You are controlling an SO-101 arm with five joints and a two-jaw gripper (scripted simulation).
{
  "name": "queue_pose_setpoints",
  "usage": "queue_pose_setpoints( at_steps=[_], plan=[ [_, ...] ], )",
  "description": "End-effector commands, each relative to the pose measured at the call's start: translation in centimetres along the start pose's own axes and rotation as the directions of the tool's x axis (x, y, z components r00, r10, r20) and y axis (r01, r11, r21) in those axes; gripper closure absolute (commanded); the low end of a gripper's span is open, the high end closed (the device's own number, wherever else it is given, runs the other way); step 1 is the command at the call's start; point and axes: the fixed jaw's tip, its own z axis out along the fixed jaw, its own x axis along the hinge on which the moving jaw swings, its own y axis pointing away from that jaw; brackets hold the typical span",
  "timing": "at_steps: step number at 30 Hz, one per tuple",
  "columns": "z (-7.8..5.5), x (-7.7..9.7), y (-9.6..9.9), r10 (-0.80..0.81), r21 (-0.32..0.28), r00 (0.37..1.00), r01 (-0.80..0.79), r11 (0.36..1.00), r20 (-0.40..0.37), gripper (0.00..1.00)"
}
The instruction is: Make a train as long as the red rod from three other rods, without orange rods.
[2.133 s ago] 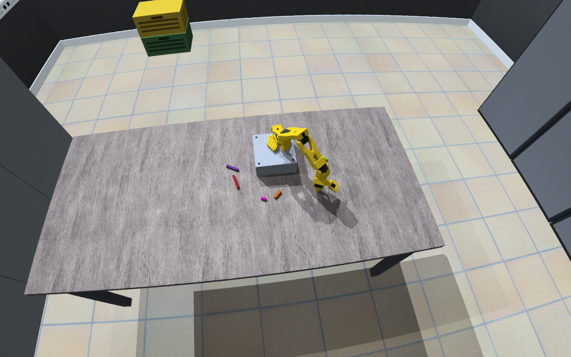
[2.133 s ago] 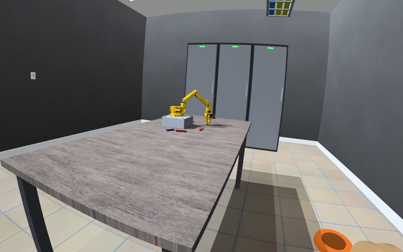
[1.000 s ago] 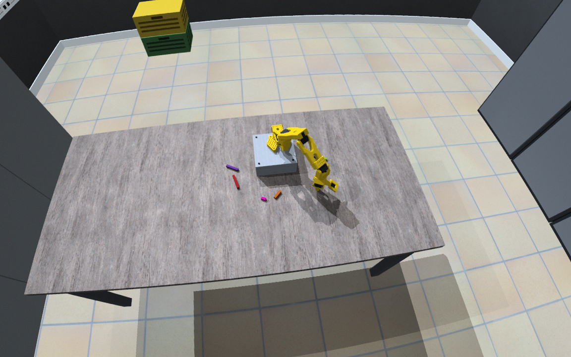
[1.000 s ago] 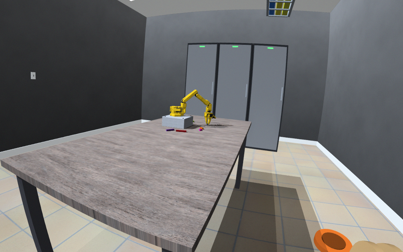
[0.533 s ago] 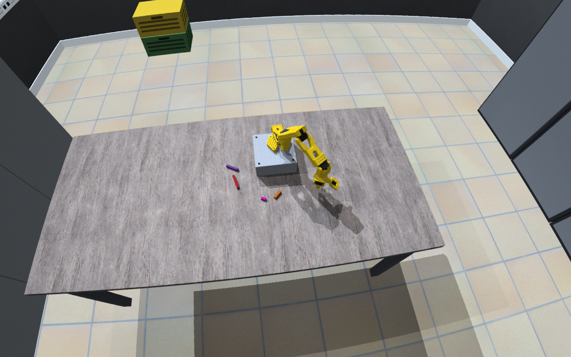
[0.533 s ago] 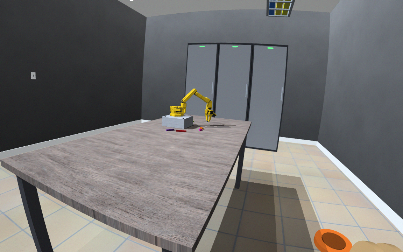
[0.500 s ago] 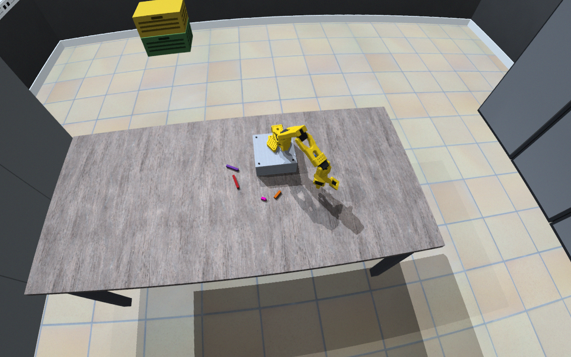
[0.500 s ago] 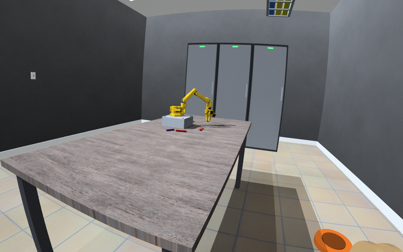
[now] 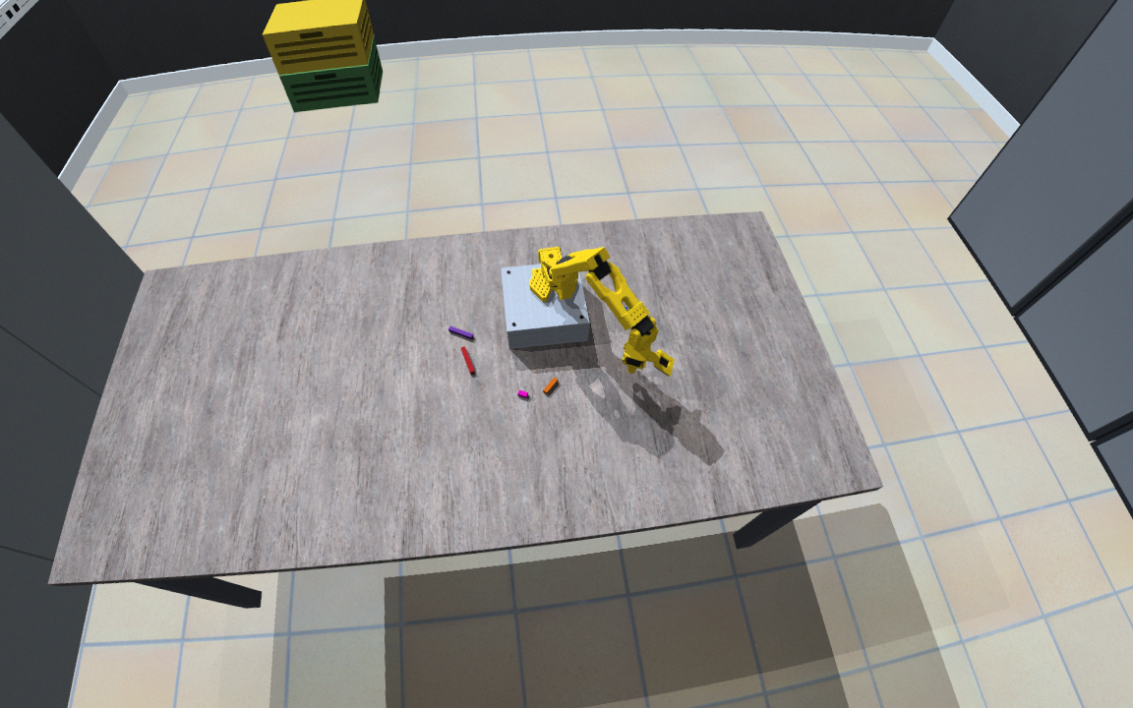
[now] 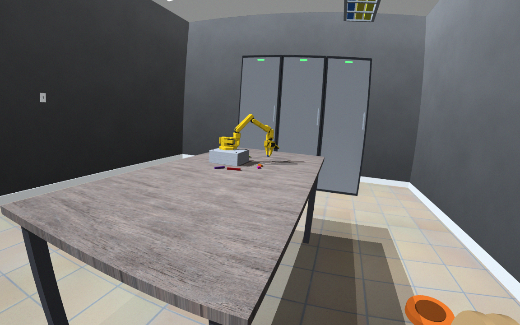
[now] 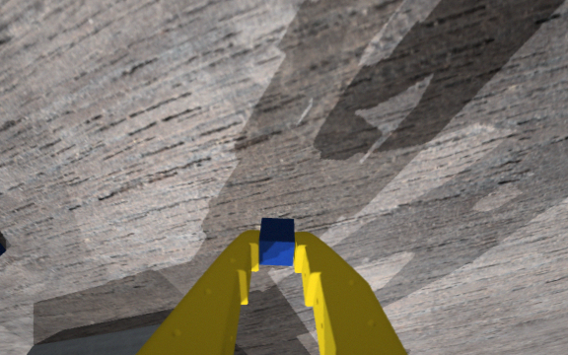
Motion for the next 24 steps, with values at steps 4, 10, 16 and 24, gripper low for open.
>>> queue_pose_setpoints(
  at_steps=[4, 10, 16, 24],
  plan=[
    [-0.3, -1.2, 2.5, -0.004, 0.005, 1.0, 0.004, 1.0, 0.012, 1.0],
    [-0.2, -1.8, 5.0, -0.002, 0.005, 1.0, 0.002, 1.0, 0.011, 1.0],
    [0.0, -2.3, 9.3, 0.001, 0.005, 1.0, -0.001, 1.0, 0.008, 1.0],
    [0.3, -1.8, 13.8, 0.004, 0.006, 1.0, -0.004, 1.0, 0.005, 1.0]
  ],
)
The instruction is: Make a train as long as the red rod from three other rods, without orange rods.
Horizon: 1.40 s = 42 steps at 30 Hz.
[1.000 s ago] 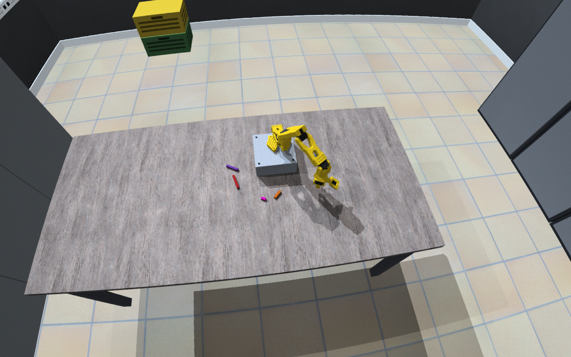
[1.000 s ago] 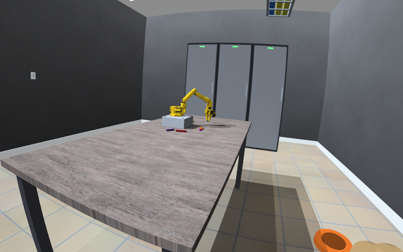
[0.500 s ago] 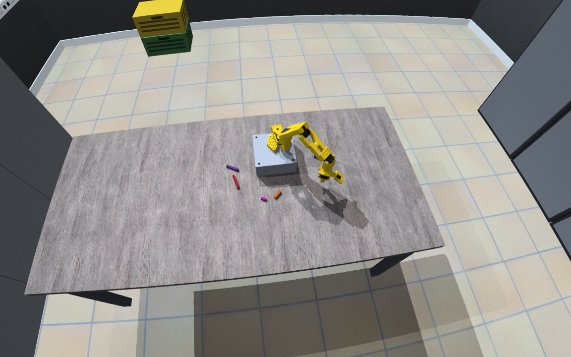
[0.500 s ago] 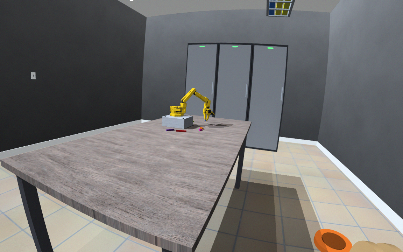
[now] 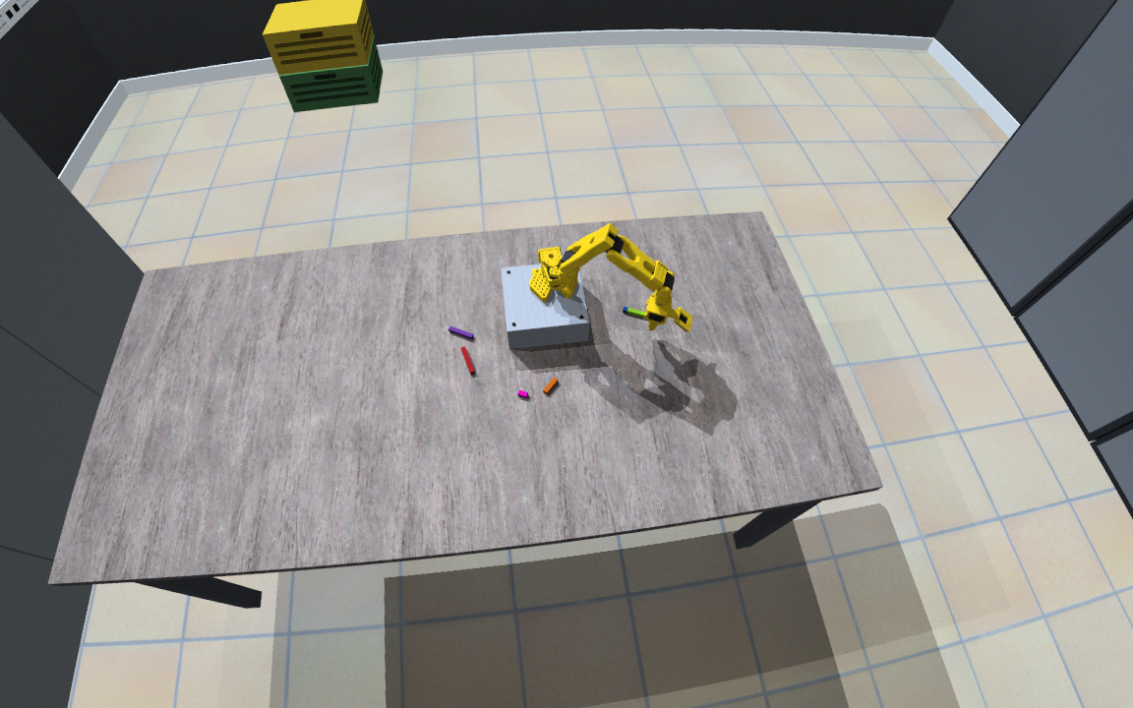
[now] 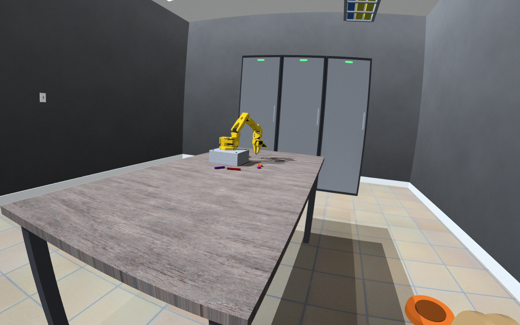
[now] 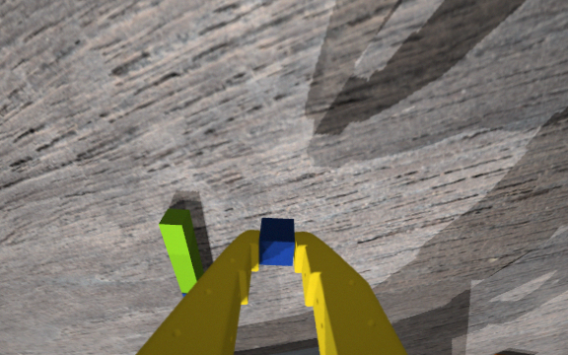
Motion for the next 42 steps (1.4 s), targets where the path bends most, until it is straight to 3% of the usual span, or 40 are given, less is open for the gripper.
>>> queue_pose_setpoints(
  at_steps=[1, 6, 11, 42],
  plan=[
    [-0.3, -0.2, 1.3, 0.003, -0.001, 1.0, -0.003, 1.0, 0.03, 1.0],
    [-0.1, 0.3, 3.3, 0.005, 0.0, 1.0, -0.005, 1.0, 0.029, 1.0],
    [-0.1, 0.5, 4.2, 0.005, 0.0, 1.0, -0.005, 1.0, 0.028, 1.0],
    [-0.5, 0.8, 4.7, -0.013, -0.001, 0.999, 0.013, 1.0, 0.036, 1.0]
  ],
)
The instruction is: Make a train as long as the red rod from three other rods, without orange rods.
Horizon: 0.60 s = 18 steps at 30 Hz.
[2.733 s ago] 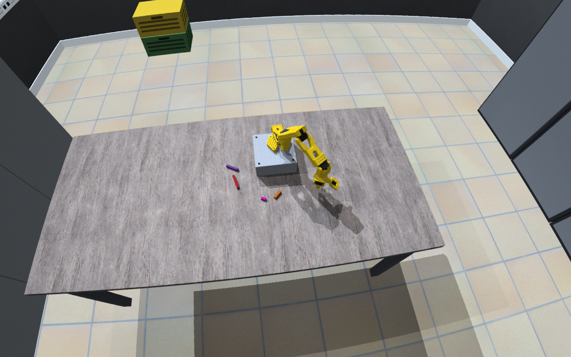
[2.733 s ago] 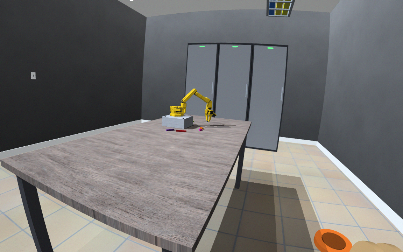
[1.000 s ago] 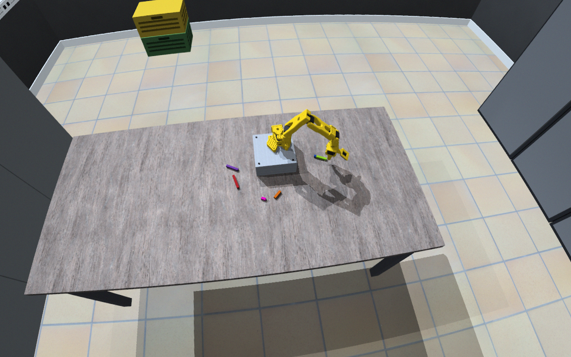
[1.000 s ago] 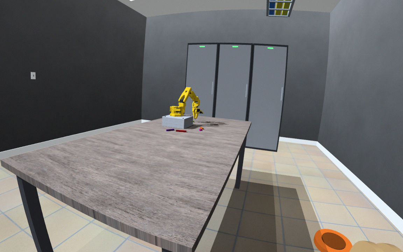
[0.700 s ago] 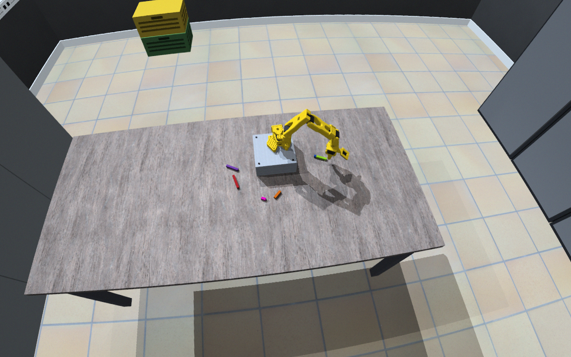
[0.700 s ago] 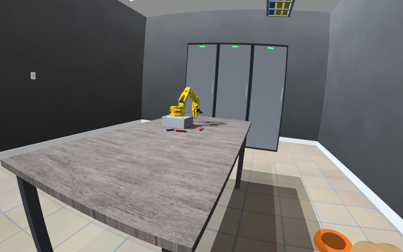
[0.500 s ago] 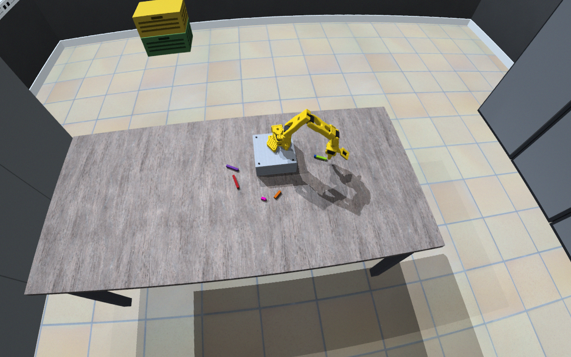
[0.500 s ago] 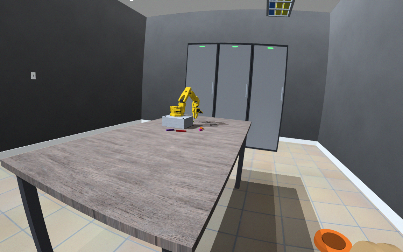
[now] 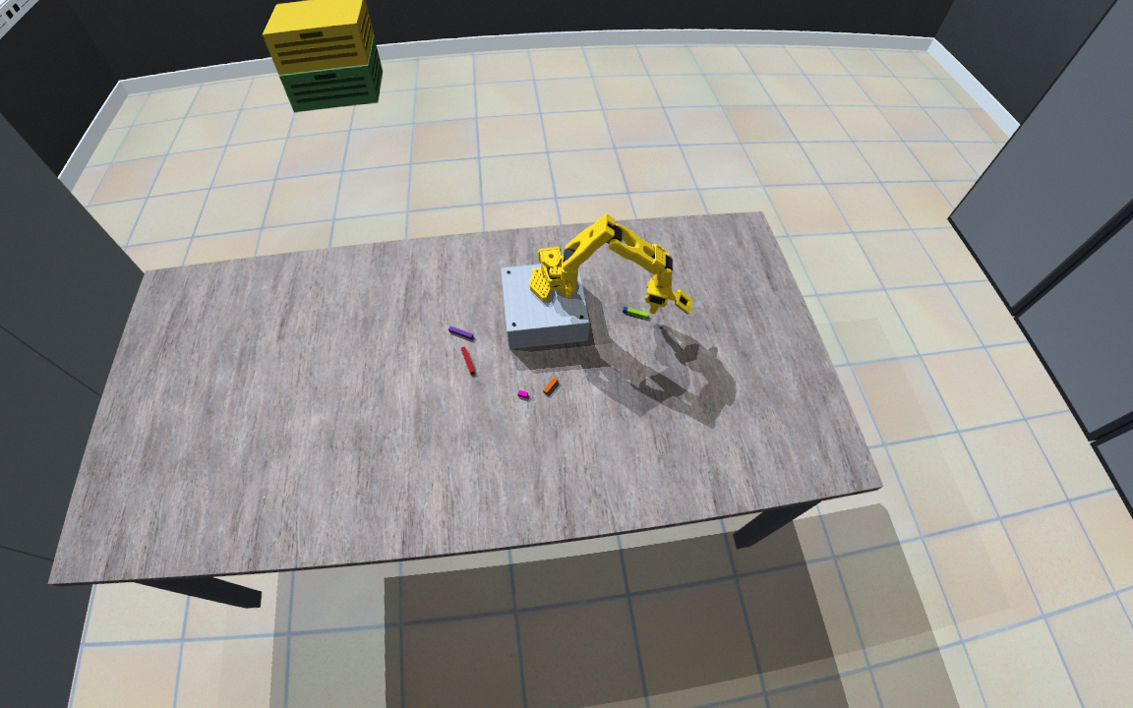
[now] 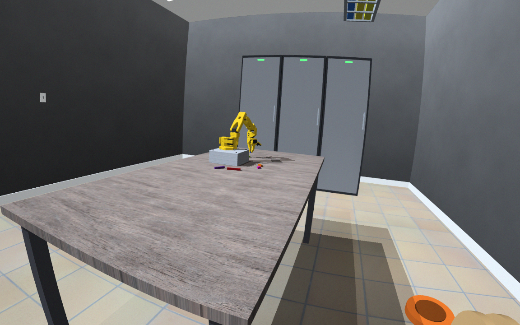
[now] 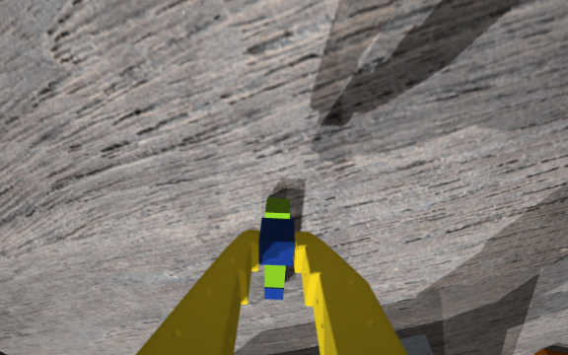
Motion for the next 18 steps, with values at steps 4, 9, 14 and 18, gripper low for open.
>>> queue_pose_setpoints(
  at_steps=[4, 9, 14, 18],
  plan=[
    [-0.21, -0.02, 0.27, -0.004, -0.004, 1.0, 0.004, 1.0, 0.014, 1.0],
    [-0.21, -0.02, 0.27, -0.004, -0.004, 1.0, 0.004, 1.0, 0.014, 1.0],
    [-0.14, -0.02, 0.27, -0.004, -0.004, 1.0, 0.004, 1.0, 0.014, 1.0],
    [0.11, -0.04, 0.27, -0.004, -0.004, 1.0, 0.004, 1.0, 0.014, 1.0]
  ],
)
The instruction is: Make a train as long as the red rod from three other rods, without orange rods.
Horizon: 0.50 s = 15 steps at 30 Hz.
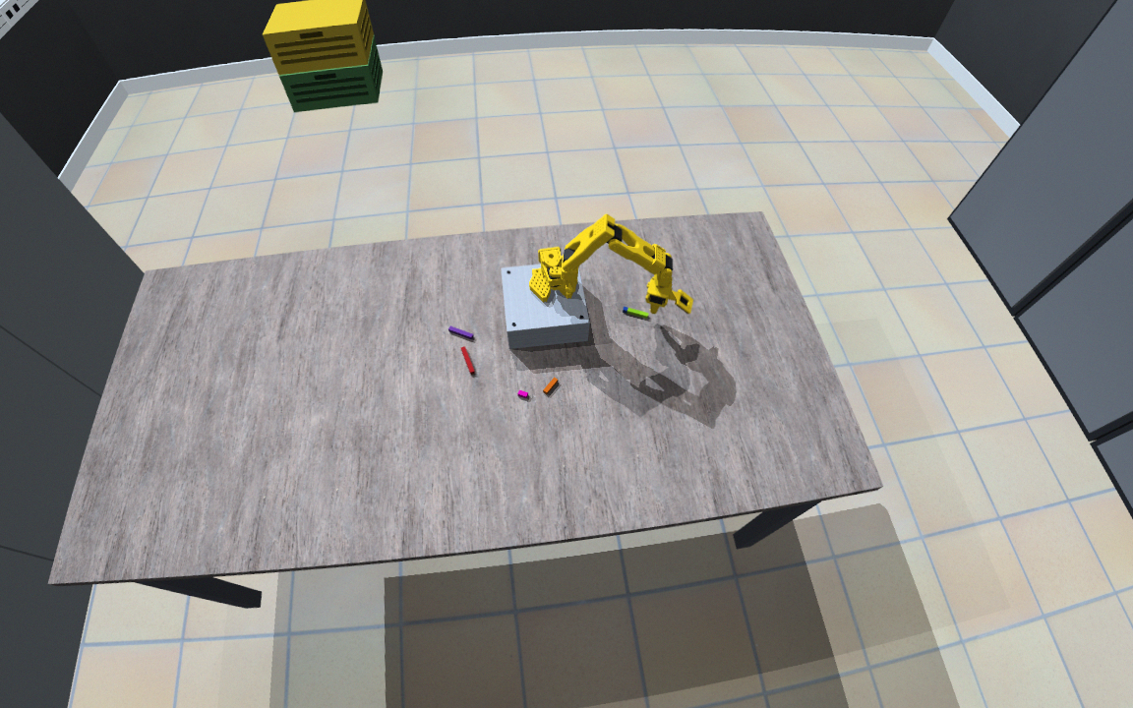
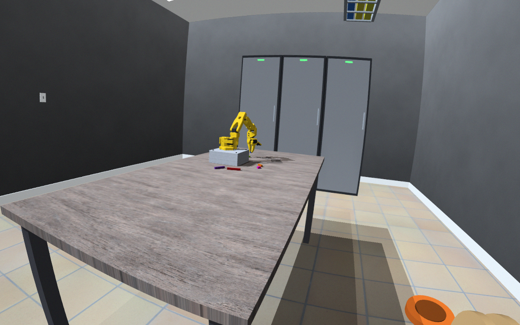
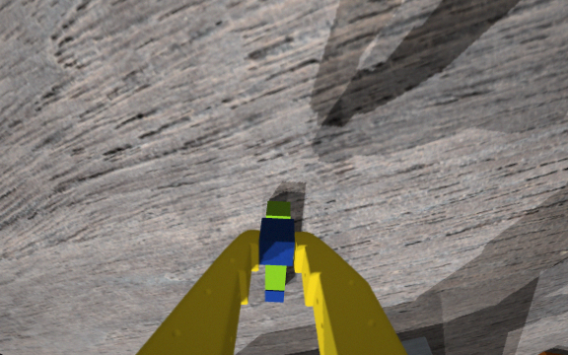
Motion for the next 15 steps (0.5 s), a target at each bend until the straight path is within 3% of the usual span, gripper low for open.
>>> queue_pose_setpoints(
  at_steps=[1, 15],
  plan=[
    [0.2, 0.1, 0.2, -0.004, -0.002, 1.0, 0.005, 1.0, 0.006, 1.0],
    [1.5, 0.1, 0.2, -0.004, -0.002, 1.0, 0.005, 1.0, 0.006, 1.0]
  ],
)
